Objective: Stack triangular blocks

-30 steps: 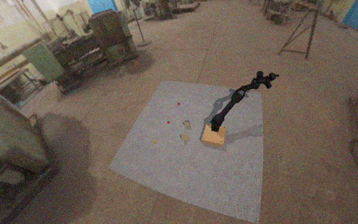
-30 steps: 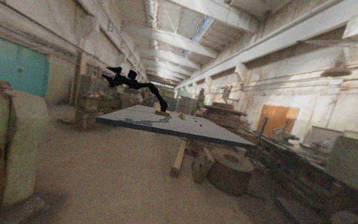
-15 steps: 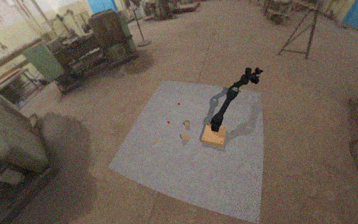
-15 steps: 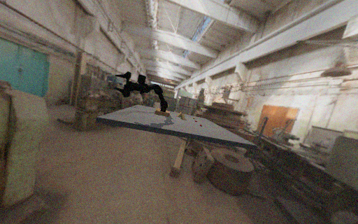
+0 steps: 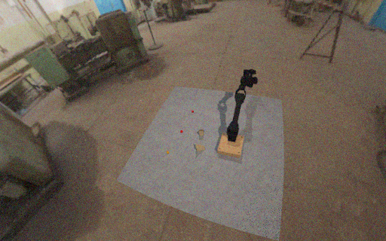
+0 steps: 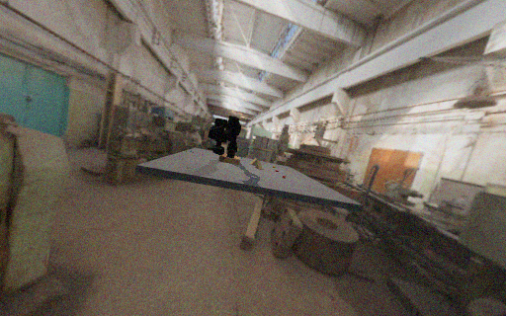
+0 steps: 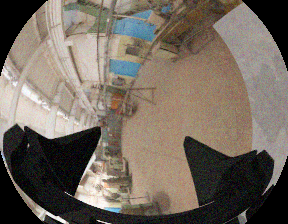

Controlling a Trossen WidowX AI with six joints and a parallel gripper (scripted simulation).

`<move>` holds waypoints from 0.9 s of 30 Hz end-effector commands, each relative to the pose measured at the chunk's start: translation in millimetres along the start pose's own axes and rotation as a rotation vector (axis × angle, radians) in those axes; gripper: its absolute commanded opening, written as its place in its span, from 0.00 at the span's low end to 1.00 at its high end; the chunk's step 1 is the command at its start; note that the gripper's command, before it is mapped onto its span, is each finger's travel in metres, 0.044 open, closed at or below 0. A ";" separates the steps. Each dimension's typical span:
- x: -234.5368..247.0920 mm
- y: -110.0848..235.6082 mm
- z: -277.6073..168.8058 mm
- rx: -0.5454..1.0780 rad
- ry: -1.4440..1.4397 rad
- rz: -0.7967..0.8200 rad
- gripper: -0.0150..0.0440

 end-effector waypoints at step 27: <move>-162.9 312.3 -231.9 0.784 0.886 -0.461 1.00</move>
Point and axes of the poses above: the point midway between the two fingers, 35 mm back from their tips, its own y axis back along the fingers, its own x axis across the jaws, z = x × y, the point moved 8 cm from there along y, back along the fingers, and after that the axes turned 12 degrees about -y, right-handed, at the moved point
